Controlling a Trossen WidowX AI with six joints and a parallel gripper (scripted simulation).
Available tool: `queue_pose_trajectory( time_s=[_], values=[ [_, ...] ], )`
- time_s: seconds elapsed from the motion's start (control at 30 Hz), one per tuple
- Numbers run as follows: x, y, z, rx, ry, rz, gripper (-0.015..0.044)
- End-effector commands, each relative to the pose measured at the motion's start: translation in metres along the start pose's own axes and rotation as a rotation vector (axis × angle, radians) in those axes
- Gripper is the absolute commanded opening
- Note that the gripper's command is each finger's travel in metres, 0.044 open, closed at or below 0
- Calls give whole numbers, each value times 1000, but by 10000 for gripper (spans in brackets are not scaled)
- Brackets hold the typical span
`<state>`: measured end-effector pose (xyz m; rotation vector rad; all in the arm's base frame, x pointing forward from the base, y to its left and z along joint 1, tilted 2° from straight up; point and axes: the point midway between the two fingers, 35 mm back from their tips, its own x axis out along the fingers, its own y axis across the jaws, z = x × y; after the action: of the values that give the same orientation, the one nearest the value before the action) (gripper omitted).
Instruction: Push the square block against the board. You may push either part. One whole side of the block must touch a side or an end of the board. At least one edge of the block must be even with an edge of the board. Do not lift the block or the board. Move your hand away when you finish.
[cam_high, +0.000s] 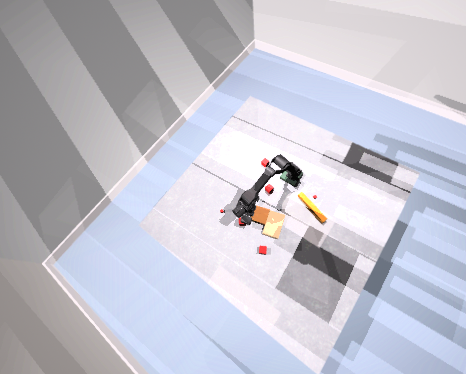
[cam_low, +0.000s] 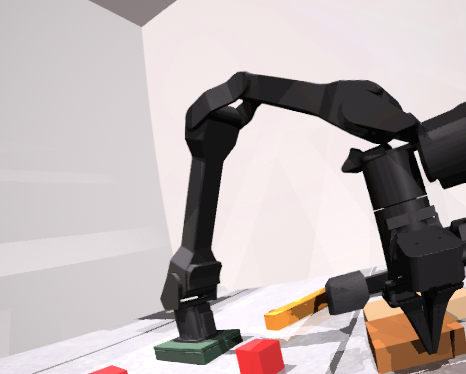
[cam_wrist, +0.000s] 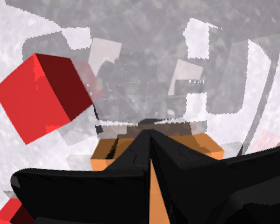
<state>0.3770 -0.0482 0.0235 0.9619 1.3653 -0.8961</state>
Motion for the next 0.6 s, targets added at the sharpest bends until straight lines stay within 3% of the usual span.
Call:
queue_pose_trajectory(
  time_s=[0.0,0.57],
  values=[
    [7,-1,10,1,-1,-13,0],
    [7,0,38,1,-4,-13,0]
  ],
)
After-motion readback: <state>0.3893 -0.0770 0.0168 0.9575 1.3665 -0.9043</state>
